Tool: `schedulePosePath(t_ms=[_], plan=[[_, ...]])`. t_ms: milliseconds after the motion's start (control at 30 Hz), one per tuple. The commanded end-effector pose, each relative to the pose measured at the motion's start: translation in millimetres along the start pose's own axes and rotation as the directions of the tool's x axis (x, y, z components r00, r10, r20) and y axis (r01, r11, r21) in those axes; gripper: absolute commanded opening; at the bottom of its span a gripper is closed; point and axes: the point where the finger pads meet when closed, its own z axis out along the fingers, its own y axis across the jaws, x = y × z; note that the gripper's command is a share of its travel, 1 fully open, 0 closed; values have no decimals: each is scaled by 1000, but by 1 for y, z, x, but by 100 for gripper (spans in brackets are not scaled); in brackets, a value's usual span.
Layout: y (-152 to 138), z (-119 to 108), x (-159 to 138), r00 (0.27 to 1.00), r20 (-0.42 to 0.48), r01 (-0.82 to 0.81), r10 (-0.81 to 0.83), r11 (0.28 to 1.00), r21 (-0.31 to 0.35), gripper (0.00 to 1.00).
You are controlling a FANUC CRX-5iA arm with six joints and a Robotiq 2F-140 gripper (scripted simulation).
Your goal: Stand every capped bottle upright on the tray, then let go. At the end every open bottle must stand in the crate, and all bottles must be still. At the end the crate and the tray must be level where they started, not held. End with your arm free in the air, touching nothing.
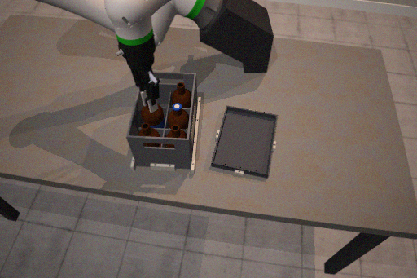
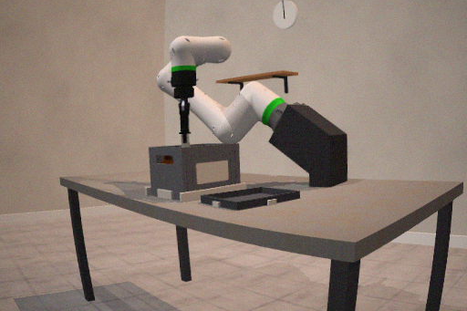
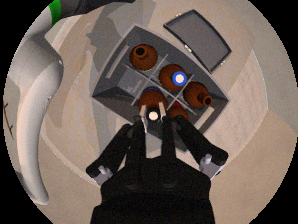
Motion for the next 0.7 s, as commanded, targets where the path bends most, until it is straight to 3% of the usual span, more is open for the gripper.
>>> schedulePosePath(t_ms=[0, 667], plan=[[0, -9, 0, 1000, 0, 0, 0, 1000, 0, 0], [0, -68, 0, 1000, 0, 0, 0, 1000, 0, 0]])
